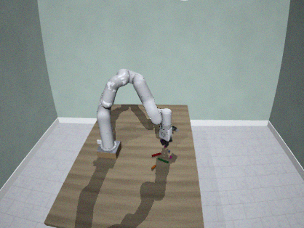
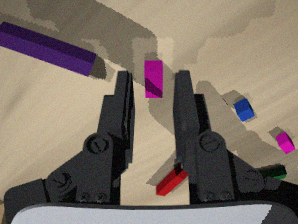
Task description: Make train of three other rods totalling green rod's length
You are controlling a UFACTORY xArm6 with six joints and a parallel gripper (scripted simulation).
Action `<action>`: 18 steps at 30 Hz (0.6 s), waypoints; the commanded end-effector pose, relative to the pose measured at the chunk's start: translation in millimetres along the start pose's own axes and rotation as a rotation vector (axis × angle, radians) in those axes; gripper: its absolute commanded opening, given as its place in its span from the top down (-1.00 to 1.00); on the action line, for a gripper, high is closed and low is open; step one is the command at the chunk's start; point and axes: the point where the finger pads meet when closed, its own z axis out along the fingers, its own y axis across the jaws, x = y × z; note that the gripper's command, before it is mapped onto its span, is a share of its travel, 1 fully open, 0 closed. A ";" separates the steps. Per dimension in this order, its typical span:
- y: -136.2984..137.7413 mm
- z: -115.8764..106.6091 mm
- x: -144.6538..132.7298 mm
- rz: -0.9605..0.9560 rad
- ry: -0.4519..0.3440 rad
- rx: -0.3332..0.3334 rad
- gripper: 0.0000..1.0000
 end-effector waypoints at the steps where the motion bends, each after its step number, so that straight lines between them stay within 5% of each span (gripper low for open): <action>1: 0.9 -25.6 1.3 0.000 0.004 -0.003 0.51; 18: 0.8 -77.4 1.1 0.000 0.004 -0.003 0.51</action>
